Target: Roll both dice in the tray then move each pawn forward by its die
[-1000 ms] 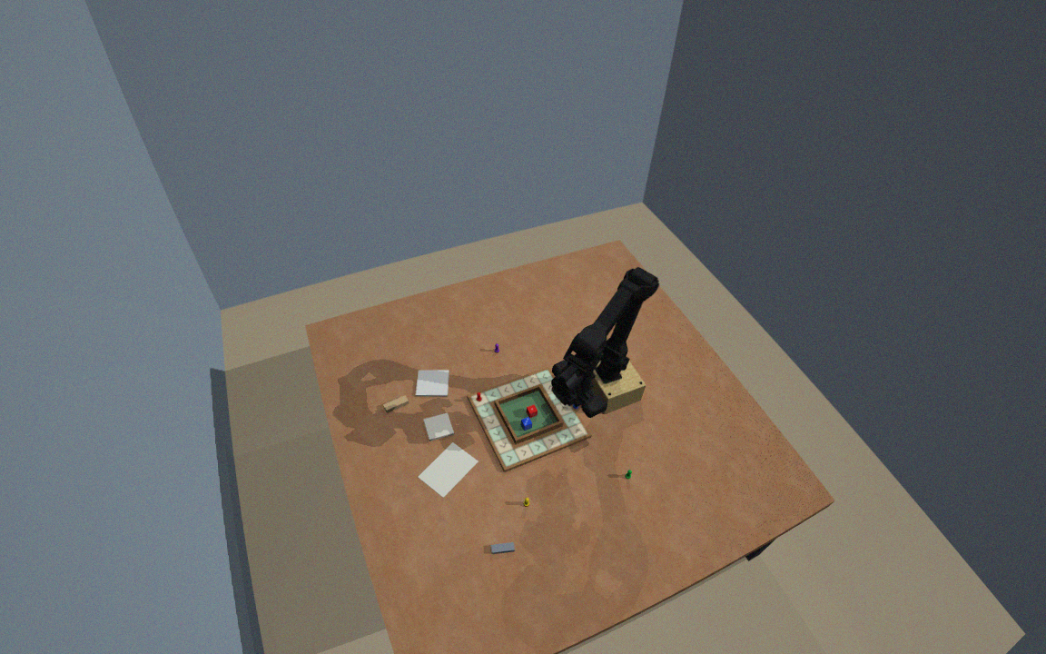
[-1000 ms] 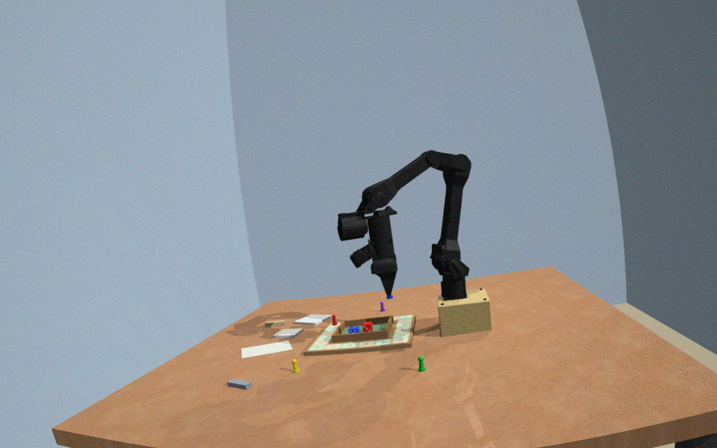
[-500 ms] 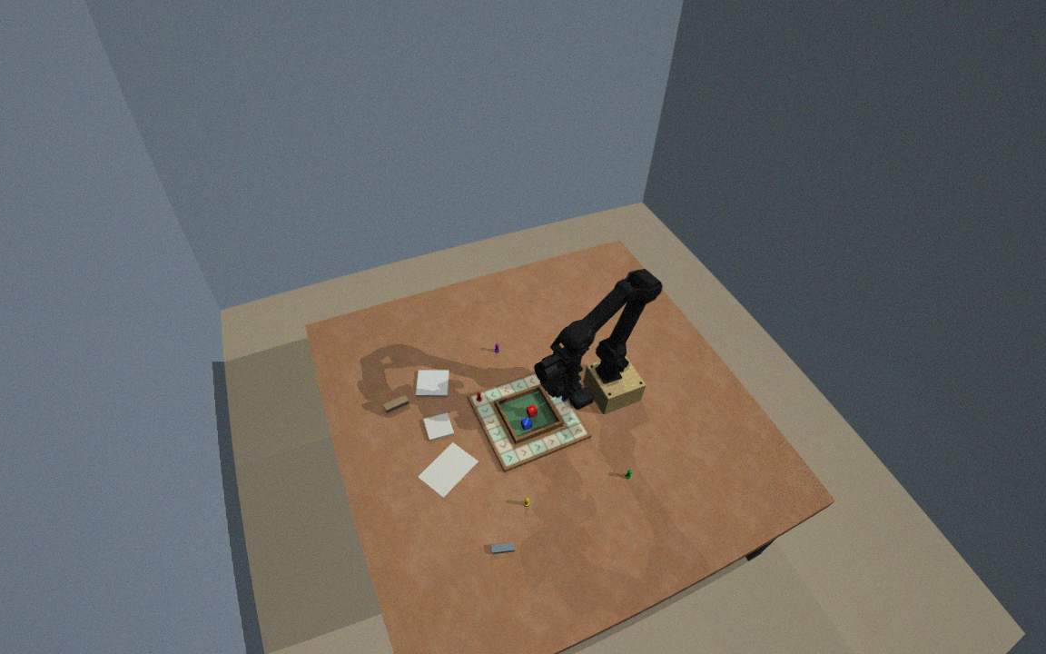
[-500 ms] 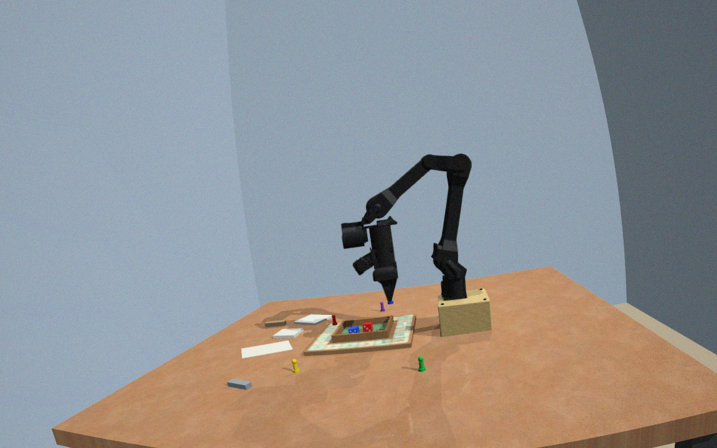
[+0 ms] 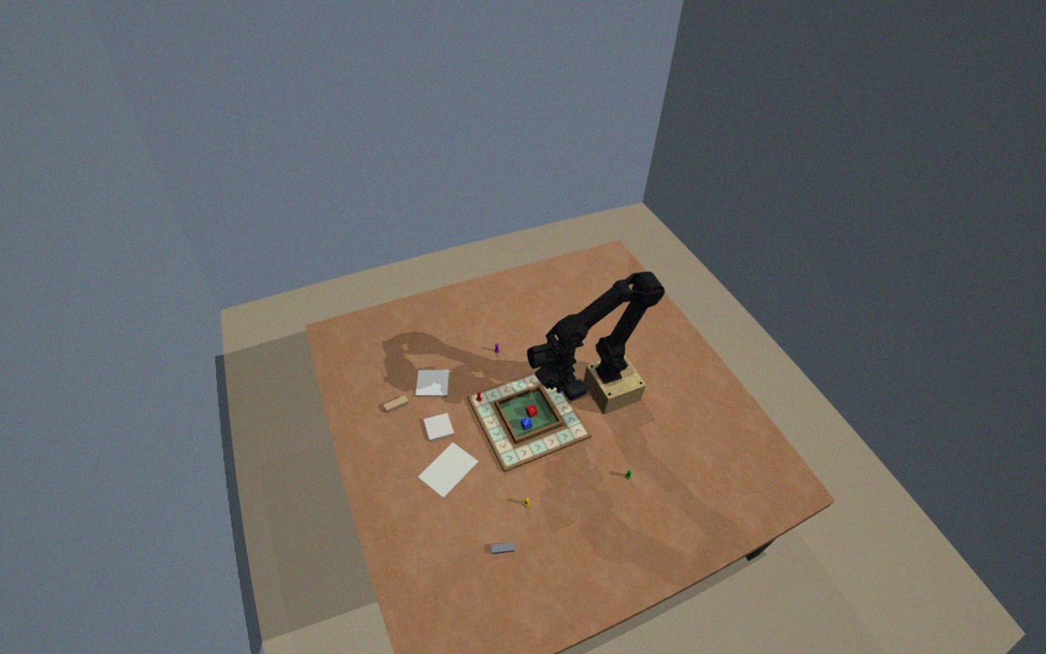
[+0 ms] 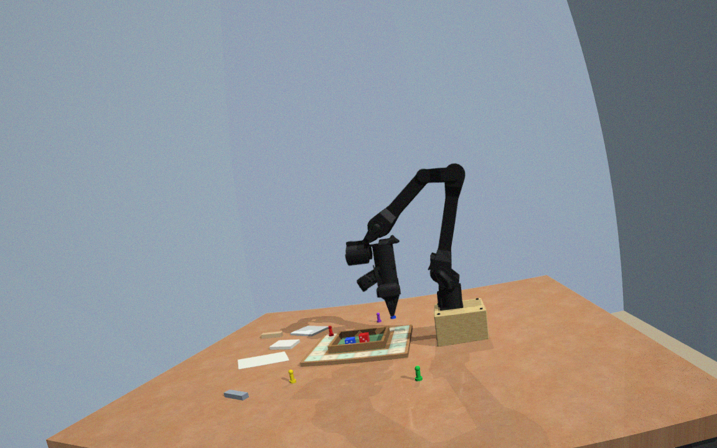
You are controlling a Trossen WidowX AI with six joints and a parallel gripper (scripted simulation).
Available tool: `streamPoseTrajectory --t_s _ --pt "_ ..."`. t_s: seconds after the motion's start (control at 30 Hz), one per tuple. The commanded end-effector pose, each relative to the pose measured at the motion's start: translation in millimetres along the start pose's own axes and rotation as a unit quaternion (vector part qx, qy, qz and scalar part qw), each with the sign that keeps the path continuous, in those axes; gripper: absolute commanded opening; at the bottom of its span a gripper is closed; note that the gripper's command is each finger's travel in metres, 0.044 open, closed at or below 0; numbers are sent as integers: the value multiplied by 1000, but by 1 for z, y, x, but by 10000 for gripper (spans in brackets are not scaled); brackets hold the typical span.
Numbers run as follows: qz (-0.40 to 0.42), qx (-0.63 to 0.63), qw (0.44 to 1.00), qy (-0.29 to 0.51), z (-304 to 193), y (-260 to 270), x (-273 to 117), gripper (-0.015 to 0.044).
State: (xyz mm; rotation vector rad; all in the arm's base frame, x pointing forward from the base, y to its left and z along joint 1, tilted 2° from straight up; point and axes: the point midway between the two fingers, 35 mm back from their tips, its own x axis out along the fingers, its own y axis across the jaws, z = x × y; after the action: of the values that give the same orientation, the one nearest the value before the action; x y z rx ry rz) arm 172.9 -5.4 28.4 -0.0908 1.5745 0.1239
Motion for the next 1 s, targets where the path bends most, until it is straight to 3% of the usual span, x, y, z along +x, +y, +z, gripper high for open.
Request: streamPoseTrajectory --t_s 0.0,0.97 --pt "-1 -2 1000 4 -9 -10 8 0" --pt "-1 -2 1000 5 -14 -17 61 0"
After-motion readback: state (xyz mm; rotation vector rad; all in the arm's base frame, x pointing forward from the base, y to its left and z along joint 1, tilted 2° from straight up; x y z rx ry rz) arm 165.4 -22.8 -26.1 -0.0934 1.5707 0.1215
